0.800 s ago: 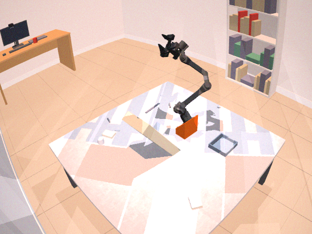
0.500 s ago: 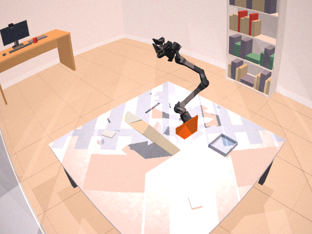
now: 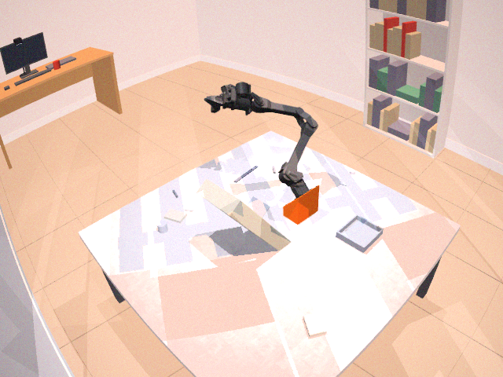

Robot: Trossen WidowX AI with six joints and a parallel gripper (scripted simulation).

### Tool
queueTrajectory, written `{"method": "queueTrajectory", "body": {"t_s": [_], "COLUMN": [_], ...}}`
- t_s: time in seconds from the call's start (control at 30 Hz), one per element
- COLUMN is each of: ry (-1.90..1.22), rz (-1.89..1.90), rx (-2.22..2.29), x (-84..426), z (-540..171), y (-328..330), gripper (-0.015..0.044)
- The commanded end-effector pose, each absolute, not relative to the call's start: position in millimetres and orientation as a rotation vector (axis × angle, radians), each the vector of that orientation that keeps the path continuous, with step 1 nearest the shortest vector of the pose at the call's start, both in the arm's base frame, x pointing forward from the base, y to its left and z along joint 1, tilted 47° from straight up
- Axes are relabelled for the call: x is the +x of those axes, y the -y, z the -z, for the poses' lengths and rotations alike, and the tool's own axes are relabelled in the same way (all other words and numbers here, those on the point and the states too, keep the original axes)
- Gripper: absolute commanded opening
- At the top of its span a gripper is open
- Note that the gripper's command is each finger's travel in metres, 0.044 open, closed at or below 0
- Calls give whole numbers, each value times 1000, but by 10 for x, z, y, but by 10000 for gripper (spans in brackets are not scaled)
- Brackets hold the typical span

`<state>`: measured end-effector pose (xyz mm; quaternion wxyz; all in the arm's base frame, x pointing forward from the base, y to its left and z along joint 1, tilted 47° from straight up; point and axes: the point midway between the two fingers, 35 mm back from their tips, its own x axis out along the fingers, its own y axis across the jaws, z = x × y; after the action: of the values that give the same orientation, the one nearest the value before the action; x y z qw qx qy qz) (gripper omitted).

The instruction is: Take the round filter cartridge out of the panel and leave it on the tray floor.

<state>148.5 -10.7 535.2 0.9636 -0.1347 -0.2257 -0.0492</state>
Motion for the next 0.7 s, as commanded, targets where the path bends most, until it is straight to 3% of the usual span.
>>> {"method": "queueTrajectory", "body": {"t_s": [0.0,0.33,0.67], "ry": [278,-76,-318], "rz": [79,180,437], "rx": [77,592,851], "x": [2091,2992,3349], "z": [-4937,-3892,-2773], "y": [284,136,-325], "gripper": [90,90,90]}}
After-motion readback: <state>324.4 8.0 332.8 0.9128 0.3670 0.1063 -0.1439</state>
